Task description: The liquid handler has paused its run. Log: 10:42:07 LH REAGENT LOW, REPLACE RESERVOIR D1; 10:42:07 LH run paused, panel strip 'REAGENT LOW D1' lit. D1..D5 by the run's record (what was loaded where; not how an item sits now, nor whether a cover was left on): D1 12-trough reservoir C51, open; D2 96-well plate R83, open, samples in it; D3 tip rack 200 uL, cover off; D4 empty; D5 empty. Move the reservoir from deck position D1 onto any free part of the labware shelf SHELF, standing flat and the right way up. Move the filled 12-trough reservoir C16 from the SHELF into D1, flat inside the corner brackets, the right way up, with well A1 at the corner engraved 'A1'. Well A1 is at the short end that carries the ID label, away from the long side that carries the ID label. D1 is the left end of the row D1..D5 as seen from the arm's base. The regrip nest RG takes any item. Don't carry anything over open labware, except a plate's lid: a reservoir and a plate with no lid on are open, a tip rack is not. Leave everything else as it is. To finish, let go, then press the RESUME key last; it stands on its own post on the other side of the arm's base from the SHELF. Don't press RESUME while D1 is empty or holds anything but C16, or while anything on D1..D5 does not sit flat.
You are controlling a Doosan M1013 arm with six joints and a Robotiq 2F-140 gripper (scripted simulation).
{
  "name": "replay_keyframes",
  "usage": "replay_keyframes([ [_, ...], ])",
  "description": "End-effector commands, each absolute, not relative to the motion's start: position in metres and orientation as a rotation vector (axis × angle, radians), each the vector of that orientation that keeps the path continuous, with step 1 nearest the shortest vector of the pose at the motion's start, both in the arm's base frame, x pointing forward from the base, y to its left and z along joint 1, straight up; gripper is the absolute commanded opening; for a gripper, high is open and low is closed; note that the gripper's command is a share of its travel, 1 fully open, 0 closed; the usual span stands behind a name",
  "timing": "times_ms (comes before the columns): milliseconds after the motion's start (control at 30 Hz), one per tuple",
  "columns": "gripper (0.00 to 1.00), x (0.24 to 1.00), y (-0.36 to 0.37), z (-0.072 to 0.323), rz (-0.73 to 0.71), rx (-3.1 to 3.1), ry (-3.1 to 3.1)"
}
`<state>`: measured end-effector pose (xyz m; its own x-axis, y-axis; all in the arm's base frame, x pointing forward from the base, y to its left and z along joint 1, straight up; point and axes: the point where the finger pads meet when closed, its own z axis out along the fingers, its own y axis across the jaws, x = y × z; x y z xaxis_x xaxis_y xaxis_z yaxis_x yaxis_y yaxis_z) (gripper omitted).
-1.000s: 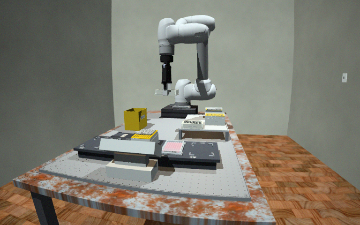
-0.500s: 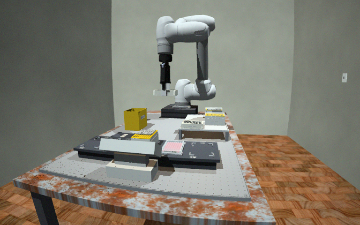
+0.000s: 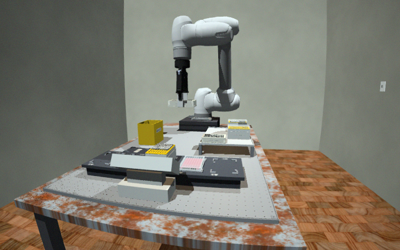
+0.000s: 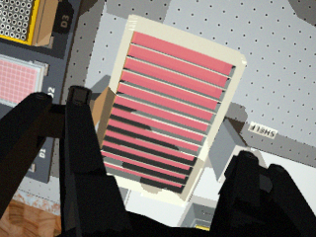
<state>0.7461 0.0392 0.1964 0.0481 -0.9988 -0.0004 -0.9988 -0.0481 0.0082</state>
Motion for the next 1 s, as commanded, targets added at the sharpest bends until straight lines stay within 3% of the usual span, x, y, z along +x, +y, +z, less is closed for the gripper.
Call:
replay_keyframes([
  [0, 0.0, 0.753, 0.039, 0.197, -0.009, 2.27, -2.164],
  [967, 0.0, 0.811, 0.041, 0.196, -0.009, 2.27, -2.164],
])
